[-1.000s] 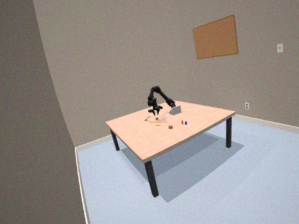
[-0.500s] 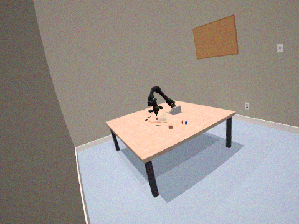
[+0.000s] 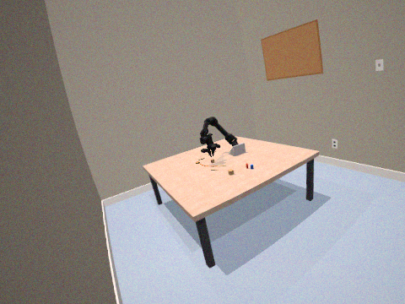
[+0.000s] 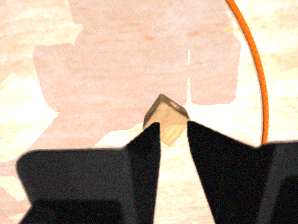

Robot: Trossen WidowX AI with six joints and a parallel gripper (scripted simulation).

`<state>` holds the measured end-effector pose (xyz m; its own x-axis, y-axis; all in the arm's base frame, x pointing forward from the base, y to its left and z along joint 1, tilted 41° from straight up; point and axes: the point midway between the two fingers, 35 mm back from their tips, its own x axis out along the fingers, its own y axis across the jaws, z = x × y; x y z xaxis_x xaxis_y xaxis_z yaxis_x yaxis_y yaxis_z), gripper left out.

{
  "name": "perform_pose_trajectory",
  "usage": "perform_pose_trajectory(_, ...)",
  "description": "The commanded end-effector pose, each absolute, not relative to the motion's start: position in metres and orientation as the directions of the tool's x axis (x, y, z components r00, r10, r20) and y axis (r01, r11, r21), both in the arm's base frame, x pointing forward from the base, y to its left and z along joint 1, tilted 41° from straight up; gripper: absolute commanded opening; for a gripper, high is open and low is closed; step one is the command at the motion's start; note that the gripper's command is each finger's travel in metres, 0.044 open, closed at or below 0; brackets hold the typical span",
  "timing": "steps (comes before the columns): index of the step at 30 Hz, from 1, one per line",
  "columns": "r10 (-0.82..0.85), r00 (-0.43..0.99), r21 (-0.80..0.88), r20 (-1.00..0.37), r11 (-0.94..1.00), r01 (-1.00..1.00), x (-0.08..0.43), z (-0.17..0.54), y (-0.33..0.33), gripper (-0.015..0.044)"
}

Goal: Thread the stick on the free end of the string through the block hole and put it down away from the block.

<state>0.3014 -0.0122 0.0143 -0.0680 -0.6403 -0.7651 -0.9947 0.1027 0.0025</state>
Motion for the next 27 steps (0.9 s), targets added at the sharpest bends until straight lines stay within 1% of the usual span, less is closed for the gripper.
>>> perform_pose_trajectory(1, -0.640, -0.068, 0.002, -0.765, 0.103, -0.995, 0.3014, 0.0143, -0.0122, 0.0184)
perform_pose_trajectory(3, -0.640, -0.068, 0.002, -0.765, 0.103, -0.995, 0.3014, 0.0143, -0.0122, 0.0236)
perform_pose_trajectory(5, -0.640, -0.068, 0.002, -0.765, 0.103, -0.995, 0.3014, 0.0143, -0.0122, 0.0240)
perform_pose_trajectory(14, -0.640, -0.068, 0.002, -0.765, 0.103, -0.995, 0.3014, 0.0143, -0.0122, 0.0004)
perform_pose_trajectory(27, -0.640, -0.068, 0.002, -0.765, 0.103, -0.995, 0.3014, 0.0143, -0.0122, 0.0000)
